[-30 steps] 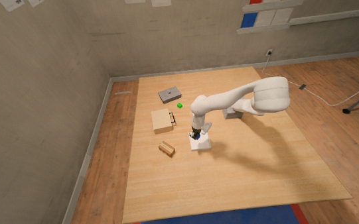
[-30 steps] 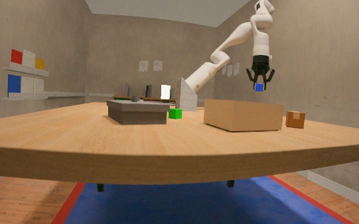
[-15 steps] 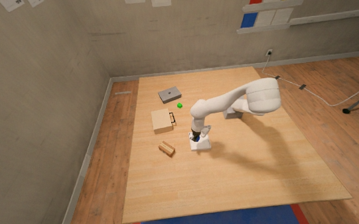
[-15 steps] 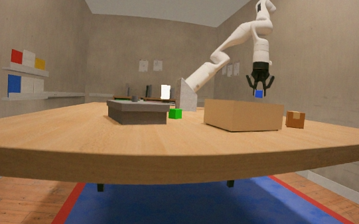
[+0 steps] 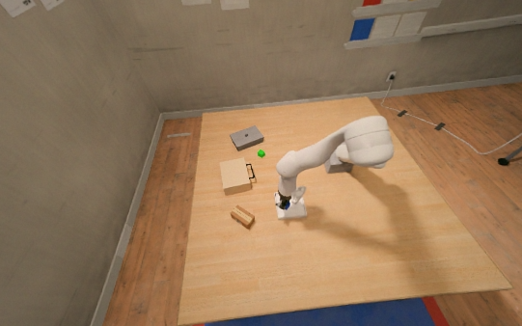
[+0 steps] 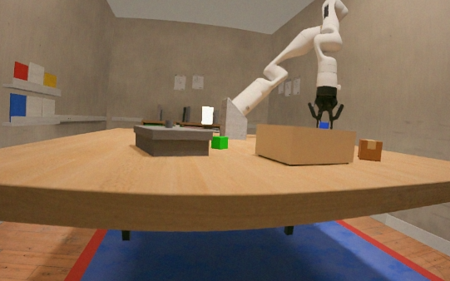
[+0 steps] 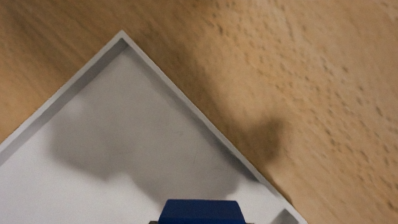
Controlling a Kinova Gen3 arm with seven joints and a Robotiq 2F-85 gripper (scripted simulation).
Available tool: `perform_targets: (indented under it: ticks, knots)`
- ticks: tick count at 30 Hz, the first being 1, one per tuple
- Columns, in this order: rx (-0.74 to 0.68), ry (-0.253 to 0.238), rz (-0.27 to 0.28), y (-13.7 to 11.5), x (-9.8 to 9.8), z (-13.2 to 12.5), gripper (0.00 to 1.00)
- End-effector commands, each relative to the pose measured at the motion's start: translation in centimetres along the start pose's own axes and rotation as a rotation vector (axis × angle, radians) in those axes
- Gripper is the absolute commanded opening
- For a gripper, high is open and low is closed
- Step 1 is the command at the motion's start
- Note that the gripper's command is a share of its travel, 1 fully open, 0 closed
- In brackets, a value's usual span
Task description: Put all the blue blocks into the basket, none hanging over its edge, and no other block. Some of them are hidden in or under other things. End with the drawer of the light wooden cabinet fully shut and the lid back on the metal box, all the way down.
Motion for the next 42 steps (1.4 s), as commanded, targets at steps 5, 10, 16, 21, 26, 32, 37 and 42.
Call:
perform_targets:
  ticks: [5, 10, 16, 21, 26, 32, 37, 42]
  knots:
    - [0.000, 0.001, -0.001, 0.0, -1.5, 0.0, 0.10]
    - [0.000, 0.001, -0.001, 0.0, -2.5, 0.0, 0.10]
    - [0.000, 0.001, -0.001, 0.0, -3.2, 0.0, 0.10]
    - [0.000, 0.001, -0.001, 0.0, -3.9, 0.0, 0.10]
    - [0.000, 0.001, -0.001, 0.0, -4.5, 0.0, 0.10]
    - [0.000, 0.001, -0.001, 0.0, -4.9, 0.1, 0.10]
    - [0.000, 0.001, -0.001, 0.0, -5.2, 0.1, 0.10]
    - [0.000, 0.001, -0.001, 0.0, -5.4, 0.1, 0.10]
Point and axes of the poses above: the point where the finger pads meet when closed, its own x axis back along the fingers, its own z axis across the jaws, y = z × x, the point moved 9 cm from there along x, back along the fingers
